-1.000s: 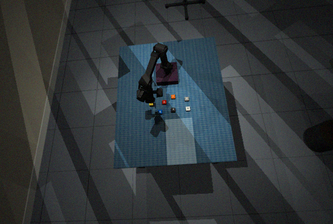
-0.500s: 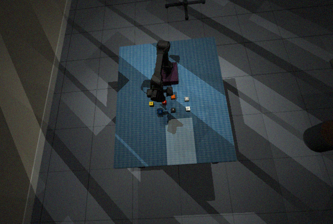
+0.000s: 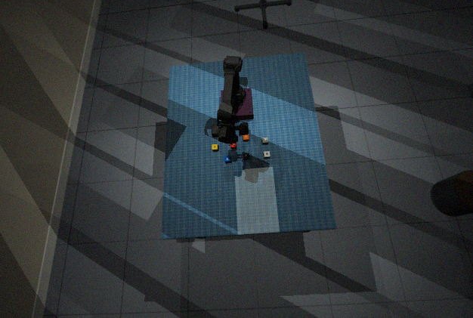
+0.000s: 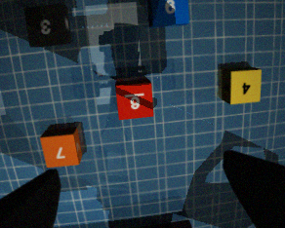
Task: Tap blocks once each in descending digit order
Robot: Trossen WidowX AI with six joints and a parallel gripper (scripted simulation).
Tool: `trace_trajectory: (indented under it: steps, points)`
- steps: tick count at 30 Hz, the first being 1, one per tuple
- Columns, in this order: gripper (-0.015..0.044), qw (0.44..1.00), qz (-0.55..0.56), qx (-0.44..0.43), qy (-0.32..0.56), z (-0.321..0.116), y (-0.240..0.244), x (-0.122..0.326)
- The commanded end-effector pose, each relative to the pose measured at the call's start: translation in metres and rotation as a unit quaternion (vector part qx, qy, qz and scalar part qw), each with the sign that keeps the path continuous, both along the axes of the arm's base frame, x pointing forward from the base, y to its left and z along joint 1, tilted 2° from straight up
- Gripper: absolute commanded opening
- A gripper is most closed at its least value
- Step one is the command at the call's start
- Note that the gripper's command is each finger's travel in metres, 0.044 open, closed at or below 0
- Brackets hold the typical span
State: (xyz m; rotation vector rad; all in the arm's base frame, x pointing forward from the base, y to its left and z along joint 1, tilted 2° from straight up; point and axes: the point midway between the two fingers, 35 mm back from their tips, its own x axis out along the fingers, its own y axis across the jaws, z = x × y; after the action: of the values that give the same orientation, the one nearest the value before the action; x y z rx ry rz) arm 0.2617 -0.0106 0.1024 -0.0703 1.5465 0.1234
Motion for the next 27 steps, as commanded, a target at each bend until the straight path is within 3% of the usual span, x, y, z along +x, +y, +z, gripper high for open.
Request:
trace_trajectory:
  steps: [1,5,27]
  points:
    - [0.04,1.0,0.005,0.003,0.002,0.002,0.039,-0.029]
    - [0.04,1.0,0.005,0.004,0.003,0.001,0.06,-0.052]
    - [0.04,1.0,0.005,0.004,0.003,0.001,0.06,-0.052]
